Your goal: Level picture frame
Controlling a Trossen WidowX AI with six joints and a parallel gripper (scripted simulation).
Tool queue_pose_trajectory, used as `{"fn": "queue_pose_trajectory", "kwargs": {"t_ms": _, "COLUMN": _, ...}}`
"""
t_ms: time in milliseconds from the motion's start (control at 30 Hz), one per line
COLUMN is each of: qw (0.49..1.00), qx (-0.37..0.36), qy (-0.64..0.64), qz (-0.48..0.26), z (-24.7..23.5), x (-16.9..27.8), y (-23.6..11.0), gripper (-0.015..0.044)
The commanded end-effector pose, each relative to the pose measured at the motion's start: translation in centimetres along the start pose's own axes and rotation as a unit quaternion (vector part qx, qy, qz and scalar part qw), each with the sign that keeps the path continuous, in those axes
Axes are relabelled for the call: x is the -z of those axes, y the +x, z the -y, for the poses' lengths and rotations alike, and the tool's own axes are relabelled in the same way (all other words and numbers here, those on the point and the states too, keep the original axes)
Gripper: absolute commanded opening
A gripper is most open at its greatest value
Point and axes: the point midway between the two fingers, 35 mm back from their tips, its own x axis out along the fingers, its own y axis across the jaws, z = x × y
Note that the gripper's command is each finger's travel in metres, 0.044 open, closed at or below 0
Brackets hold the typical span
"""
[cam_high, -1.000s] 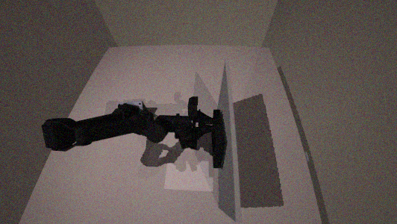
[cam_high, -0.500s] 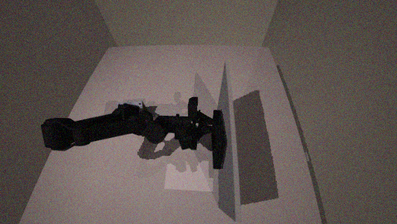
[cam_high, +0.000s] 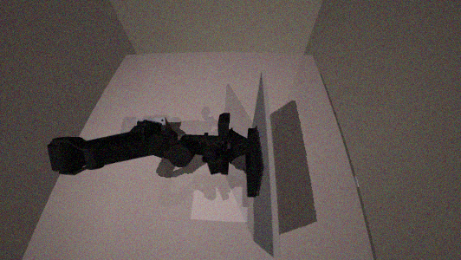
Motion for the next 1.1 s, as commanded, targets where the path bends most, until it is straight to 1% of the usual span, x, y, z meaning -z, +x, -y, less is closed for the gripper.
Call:
{"fn": "queue_pose_trajectory", "kwargs": {"t_ms": 0, "qw": 1.000, "qx": -0.008, "qy": 0.001, "qz": 0.003, "z": -0.35, "x": -0.26, "y": 0.05, "gripper": 0.0000}}
{"fn": "queue_pose_trajectory", "kwargs": {"t_ms": 1067, "qw": 1.000, "qx": -0.008, "qy": 0.000, "qz": 0.003, "z": 0.48, "x": -0.15, "y": 0.06, "gripper": 0.0000}}
